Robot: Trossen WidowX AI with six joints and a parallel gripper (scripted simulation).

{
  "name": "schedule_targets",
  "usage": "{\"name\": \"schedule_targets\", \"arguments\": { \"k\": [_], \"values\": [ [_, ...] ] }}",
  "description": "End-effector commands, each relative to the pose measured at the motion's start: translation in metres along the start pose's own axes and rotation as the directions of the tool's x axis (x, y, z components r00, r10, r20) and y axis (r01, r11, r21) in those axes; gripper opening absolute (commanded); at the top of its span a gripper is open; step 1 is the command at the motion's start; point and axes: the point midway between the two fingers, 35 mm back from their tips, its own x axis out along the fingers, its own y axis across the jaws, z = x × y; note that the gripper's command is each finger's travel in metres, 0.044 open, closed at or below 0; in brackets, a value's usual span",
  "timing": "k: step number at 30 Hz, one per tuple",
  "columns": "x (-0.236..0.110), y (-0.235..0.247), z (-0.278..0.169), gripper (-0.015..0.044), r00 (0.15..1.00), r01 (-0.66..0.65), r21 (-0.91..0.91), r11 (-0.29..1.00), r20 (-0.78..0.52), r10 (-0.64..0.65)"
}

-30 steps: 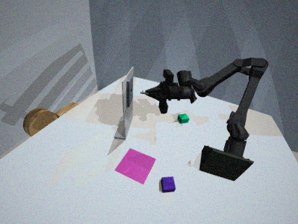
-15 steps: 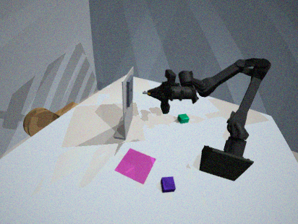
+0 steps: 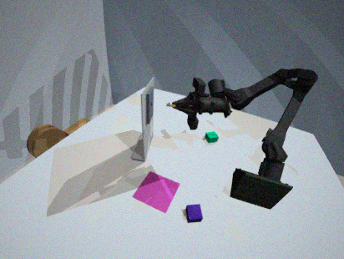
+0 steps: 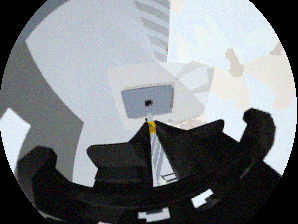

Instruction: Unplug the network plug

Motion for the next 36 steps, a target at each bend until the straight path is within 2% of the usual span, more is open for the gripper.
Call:
{"name": "schedule_targets", "arguments": {
  "k": [1, 17, 36],
  "values": [
    [-0.004, 0.01, 0.0, 0.0, 1.0, 0.001, 0.001, 1.0, 0.006, -0.001],
    [-0.019, 0.048, -0.009, 0.0, 1.0, 0.001, 0.005, 1.0, 0.005, -0.001],
    [0.03, 0.009, -0.042, 0.0, 0.971, 0.237, 0.169, 0.957, -0.065, -0.229]
  ]
}}
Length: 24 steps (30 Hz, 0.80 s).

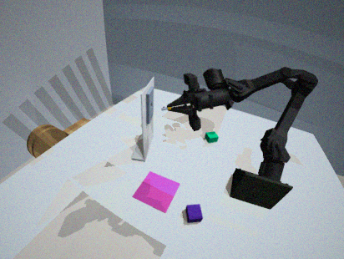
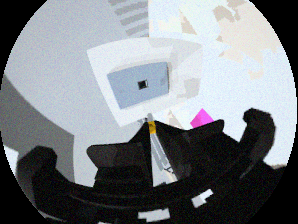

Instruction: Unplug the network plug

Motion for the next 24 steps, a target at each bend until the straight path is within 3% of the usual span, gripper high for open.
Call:
{"name": "schedule_targets", "arguments": {
  "k": [1, 24],
  "values": [
    [0.011, -0.008, -0.006, 0.0, 0.999, 0.052, 0.031, 0.998, -0.006, -0.051],
    [0.063, -0.052, -0.056, 0.0, 0.937, 0.346, 0.13, 0.929, -0.009, -0.348]
  ]
}}
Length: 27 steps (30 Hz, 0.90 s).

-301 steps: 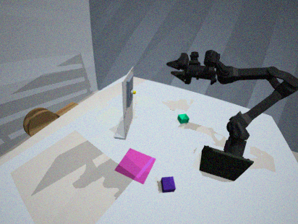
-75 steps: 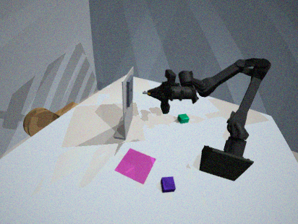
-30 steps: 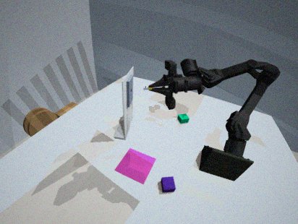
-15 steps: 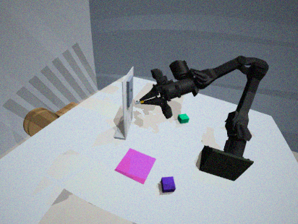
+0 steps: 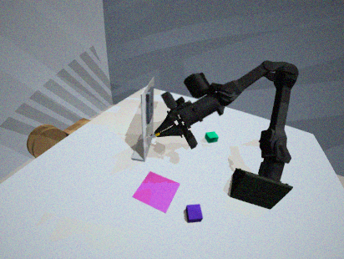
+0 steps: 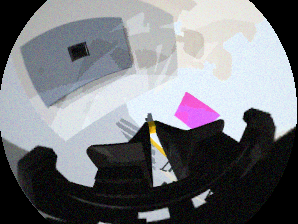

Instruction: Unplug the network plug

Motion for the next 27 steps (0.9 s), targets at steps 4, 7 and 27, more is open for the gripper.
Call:
{"name": "schedule_targets", "arguments": {
  "k": [4, 7, 27],
  "values": [
    [0.015, -0.011, -0.015, 0.0, 0.996, 0.082, 0.018, 0.996, 0.019, -0.083],
    [0.021, -0.016, -0.021, 0.0, 0.993, 0.116, 0.022, 0.993, 0.031, -0.117],
    [0.051, -0.051, -0.059, 0.0, 0.935, 0.306, 0.028, 0.952, 0.177, -0.306]
  ]
}}
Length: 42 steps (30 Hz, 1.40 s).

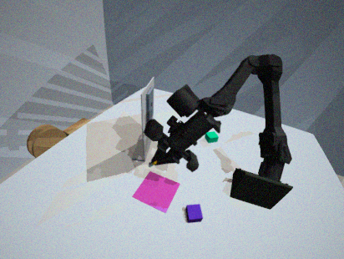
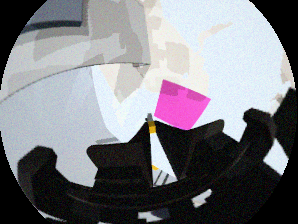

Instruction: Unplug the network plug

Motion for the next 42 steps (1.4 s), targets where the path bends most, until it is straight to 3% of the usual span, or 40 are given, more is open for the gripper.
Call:
{"name": "schedule_targets", "arguments": {
  "k": [1, 14, 42],
  "values": [
    [0.006, -0.006, -0.007, 0.0, 0.999, 0.032, -0.003, 0.999, 0.034, -0.032],
    [0.018, -0.024, -0.03, 0.0, 0.981, 0.104, -0.028, 0.994, 0.166, -0.098],
    [0.051, -0.051, -0.023, 0.0, 0.981, 0.106, -0.029, 0.994, 0.168, -0.1]
  ]
}}
